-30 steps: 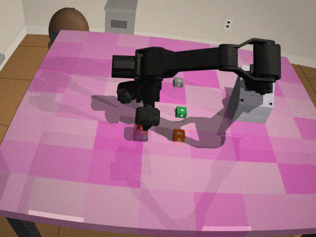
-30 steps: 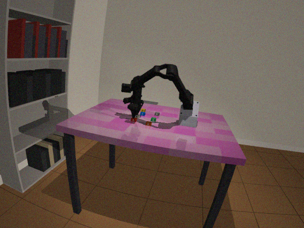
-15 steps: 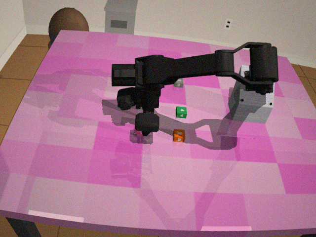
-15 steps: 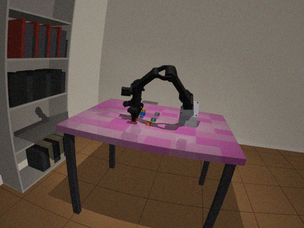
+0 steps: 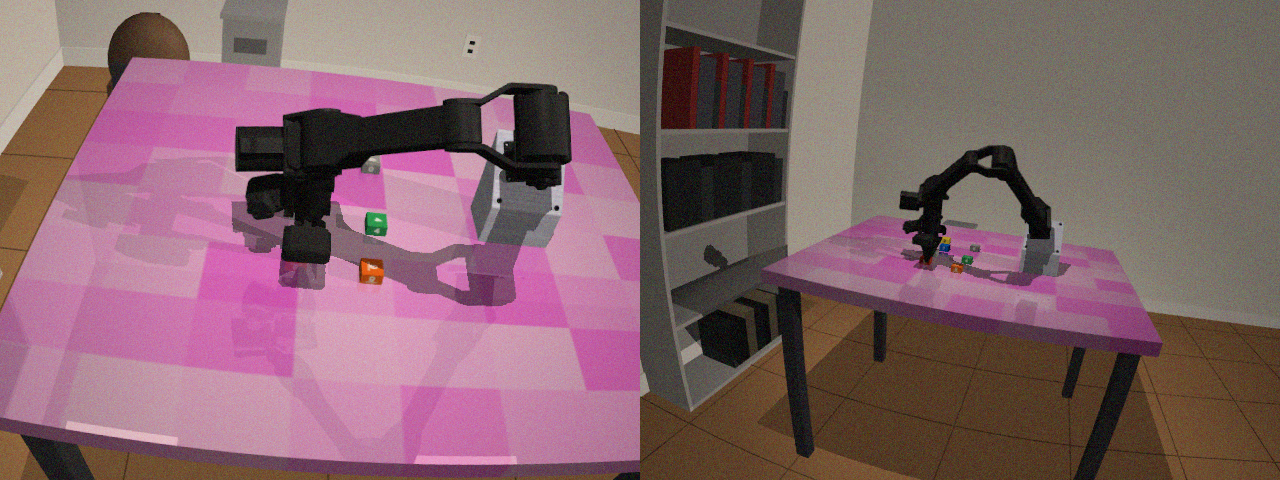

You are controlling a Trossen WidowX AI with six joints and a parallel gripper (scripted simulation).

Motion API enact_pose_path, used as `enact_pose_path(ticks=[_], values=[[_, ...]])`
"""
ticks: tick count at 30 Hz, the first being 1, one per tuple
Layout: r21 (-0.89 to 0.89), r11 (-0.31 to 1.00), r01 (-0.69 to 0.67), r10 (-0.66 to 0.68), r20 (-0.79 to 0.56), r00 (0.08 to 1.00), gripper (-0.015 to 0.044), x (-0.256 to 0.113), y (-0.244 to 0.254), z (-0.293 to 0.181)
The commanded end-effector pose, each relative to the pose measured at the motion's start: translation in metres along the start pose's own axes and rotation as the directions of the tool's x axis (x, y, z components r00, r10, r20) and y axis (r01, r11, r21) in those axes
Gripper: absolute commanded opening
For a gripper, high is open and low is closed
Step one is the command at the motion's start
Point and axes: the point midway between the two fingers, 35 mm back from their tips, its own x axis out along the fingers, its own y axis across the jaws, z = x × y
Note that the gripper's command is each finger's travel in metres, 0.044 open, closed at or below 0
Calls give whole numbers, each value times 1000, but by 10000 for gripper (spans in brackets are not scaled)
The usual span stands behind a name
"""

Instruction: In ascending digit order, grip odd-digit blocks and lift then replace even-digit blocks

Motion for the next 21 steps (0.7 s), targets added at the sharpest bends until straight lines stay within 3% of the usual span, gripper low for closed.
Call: enact_pose_path(ticks=[1,21], values=[[5,1000,0,0,2,1000,120,0,0,0],[5,1000,0,0,2,1000,120,-15,0,0]])
